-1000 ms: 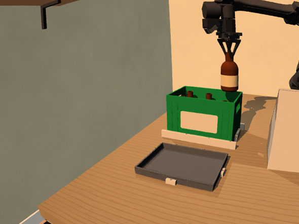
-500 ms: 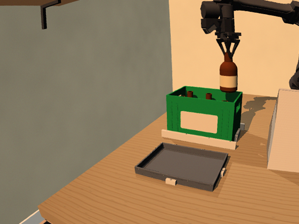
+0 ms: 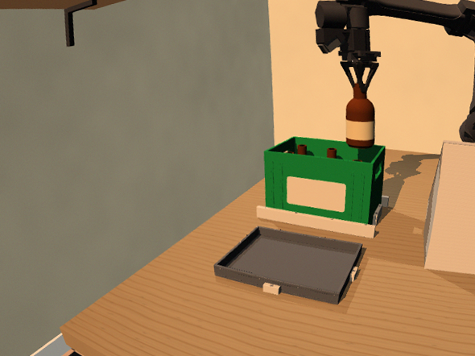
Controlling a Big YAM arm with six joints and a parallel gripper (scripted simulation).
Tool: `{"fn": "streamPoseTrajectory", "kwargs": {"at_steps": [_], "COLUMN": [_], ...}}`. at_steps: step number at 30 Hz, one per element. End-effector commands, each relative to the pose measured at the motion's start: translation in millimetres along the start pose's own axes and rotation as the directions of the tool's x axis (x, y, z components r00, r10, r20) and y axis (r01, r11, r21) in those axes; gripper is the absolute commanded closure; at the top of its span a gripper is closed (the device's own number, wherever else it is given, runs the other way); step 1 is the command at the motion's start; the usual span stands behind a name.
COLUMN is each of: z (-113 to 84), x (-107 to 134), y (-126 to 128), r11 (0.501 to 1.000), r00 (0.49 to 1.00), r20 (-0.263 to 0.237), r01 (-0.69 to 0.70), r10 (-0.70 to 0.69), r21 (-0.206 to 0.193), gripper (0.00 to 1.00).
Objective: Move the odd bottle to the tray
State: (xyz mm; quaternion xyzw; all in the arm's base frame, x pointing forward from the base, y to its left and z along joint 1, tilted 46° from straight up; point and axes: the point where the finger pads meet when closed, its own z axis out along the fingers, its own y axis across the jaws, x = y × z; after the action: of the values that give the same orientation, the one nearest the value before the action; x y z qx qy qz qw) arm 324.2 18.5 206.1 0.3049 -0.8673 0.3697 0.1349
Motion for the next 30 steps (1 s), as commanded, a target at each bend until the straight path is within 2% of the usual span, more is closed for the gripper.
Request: {"fn": "streamPoseTrajectory", "kwargs": {"at_steps": [1,23,30], "z": [-20.2,-20.7,-21.0], "x": [-20,-45,-60], "y": [-4,15,24], "r11": [1.000,1.000,1.000], "r00": [0.998,0.999,0.998], "r20": [0.054,0.047,0.056], "r01": [-0.028,-0.022,-0.028], "r10": [0.028,0.021,0.028], "r21": [0.013,0.012,0.010], "gripper": [1.00,1.00,1.00]}}
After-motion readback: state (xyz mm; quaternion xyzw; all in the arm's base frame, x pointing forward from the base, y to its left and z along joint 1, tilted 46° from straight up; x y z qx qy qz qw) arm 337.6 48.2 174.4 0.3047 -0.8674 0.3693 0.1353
